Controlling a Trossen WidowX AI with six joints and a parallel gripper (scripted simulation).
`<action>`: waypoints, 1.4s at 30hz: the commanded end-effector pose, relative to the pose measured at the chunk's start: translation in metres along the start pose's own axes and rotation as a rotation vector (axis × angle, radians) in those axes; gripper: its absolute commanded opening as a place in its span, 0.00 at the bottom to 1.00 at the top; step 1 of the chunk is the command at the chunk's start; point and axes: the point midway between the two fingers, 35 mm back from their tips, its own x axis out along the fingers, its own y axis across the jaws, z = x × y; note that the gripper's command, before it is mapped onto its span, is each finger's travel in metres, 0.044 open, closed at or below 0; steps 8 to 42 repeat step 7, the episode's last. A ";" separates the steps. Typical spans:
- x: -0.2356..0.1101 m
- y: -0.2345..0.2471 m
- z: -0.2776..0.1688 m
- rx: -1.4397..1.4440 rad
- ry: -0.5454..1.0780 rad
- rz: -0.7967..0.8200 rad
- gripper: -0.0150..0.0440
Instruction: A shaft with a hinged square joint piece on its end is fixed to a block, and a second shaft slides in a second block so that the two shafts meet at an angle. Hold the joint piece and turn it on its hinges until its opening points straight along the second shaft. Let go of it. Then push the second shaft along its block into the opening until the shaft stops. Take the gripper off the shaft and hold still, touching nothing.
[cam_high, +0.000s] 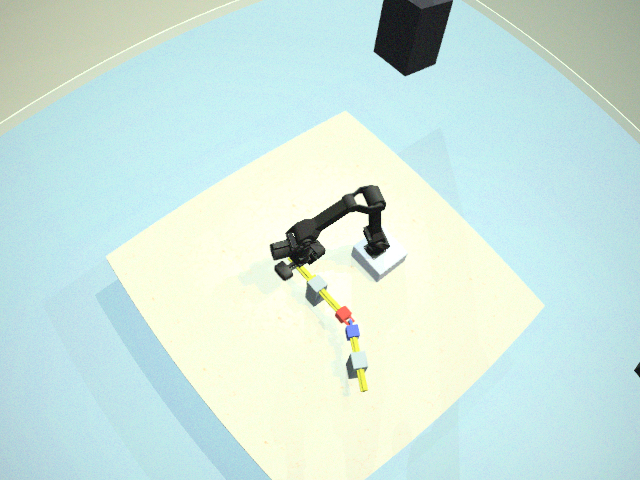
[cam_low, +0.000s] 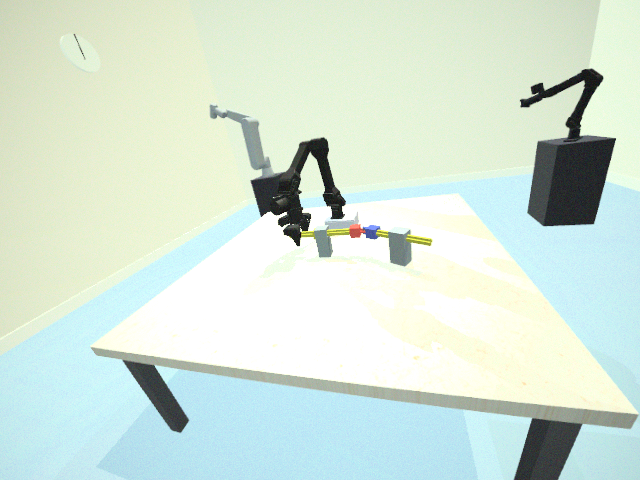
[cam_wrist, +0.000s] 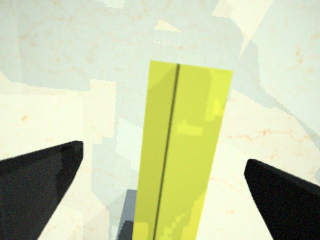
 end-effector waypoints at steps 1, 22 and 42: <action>0.000 0.000 0.000 -0.002 0.000 0.000 1.00; -0.028 0.000 0.000 -0.002 0.000 0.003 1.00; -0.028 0.000 0.000 -0.002 0.000 0.003 1.00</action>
